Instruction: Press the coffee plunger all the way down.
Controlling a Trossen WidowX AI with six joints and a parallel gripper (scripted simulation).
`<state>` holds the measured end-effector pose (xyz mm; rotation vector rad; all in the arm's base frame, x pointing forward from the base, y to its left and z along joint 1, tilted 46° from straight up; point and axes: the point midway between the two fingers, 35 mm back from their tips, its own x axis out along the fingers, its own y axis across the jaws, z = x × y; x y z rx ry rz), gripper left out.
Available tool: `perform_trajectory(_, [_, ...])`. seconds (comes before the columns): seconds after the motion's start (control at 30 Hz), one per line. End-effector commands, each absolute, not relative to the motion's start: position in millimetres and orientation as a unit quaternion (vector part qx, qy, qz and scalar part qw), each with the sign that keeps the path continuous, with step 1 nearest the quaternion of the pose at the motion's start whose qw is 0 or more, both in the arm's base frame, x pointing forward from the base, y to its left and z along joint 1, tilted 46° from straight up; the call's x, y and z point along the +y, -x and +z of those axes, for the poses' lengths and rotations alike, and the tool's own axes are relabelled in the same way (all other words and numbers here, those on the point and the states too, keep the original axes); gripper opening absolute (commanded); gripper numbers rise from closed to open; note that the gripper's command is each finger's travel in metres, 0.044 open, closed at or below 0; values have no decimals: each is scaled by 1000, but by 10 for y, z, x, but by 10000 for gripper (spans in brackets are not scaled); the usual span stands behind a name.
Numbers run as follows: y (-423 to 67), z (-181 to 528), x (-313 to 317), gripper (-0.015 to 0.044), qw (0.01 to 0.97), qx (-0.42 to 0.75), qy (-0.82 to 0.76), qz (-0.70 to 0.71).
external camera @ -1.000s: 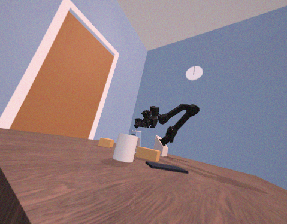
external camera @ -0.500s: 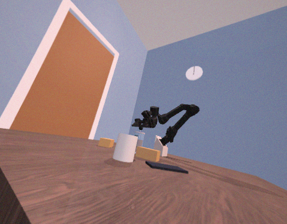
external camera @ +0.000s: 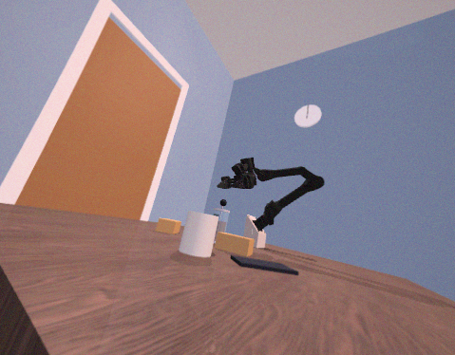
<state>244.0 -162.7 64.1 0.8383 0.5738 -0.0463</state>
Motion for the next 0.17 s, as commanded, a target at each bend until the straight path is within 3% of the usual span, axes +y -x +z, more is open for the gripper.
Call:
perform_trajectory(0.0, [-2404,747,-1658,440,876,271,-399,-18])
perform_trajectory(0.13, [-2404,747,-1658,440,876,271,-399,-18])
